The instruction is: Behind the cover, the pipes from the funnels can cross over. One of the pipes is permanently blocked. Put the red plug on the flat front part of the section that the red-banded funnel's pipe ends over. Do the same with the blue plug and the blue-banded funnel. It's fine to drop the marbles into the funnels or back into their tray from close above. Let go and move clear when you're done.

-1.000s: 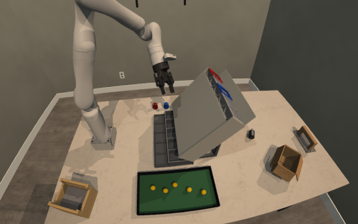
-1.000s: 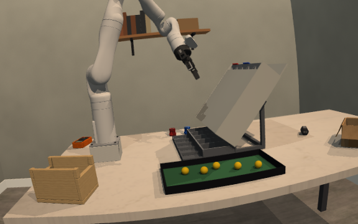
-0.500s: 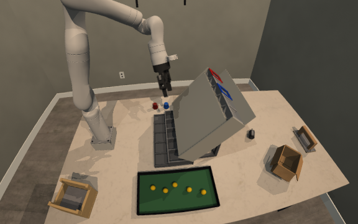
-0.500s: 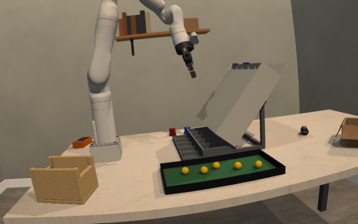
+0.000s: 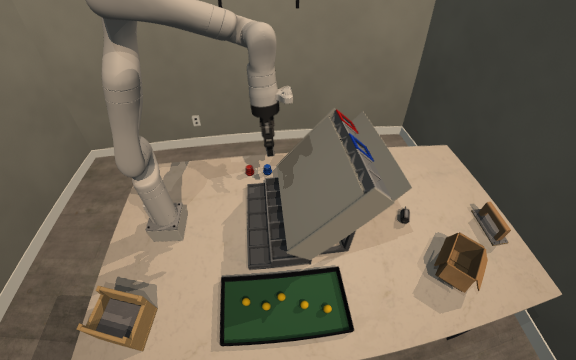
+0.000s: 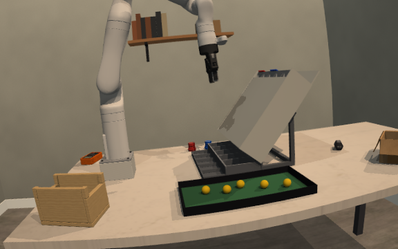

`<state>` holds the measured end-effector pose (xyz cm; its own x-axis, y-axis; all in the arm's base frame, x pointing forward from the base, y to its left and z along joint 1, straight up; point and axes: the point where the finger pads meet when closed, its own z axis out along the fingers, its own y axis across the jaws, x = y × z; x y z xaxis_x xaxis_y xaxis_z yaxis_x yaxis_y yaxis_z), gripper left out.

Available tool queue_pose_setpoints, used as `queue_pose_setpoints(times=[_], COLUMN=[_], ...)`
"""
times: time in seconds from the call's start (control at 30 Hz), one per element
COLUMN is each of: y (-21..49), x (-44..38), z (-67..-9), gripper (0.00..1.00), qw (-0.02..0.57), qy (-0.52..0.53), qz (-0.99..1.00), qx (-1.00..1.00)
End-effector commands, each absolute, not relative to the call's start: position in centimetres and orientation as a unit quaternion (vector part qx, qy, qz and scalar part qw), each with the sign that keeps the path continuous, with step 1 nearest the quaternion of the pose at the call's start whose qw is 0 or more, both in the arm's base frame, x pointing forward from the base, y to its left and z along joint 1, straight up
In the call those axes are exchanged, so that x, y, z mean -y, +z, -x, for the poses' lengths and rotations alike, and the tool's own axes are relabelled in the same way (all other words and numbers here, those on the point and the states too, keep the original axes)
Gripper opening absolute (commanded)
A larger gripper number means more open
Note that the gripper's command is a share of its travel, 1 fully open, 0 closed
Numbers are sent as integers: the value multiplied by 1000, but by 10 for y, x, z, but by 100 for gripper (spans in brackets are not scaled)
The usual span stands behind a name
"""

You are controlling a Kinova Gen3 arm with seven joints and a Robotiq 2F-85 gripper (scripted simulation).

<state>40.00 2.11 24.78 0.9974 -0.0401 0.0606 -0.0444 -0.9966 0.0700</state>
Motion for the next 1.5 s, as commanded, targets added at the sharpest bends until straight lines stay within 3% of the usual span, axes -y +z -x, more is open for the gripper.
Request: queue_pose_setpoints(times=[0.0,0.33,0.37,0.6,0.9,0.93,1.17,1.47], y=[245,245,247,247,247,247,247,247], x=[-13,-13,-15,-15,-15,-17,-17,-17], z=[-400,-400,-400,-400,-400,-401,-401,-401], gripper=[100,100,100,100,100,100,100,100], qw=[6,6,8,8,8,10,9,9], qy=[-1,-1,2,2,2,1,0,0], qz=[-1000,-1000,-992,-971,-971,-929,-884,-884], qx=[13,13,-128,-237,-237,-369,-467,-467])
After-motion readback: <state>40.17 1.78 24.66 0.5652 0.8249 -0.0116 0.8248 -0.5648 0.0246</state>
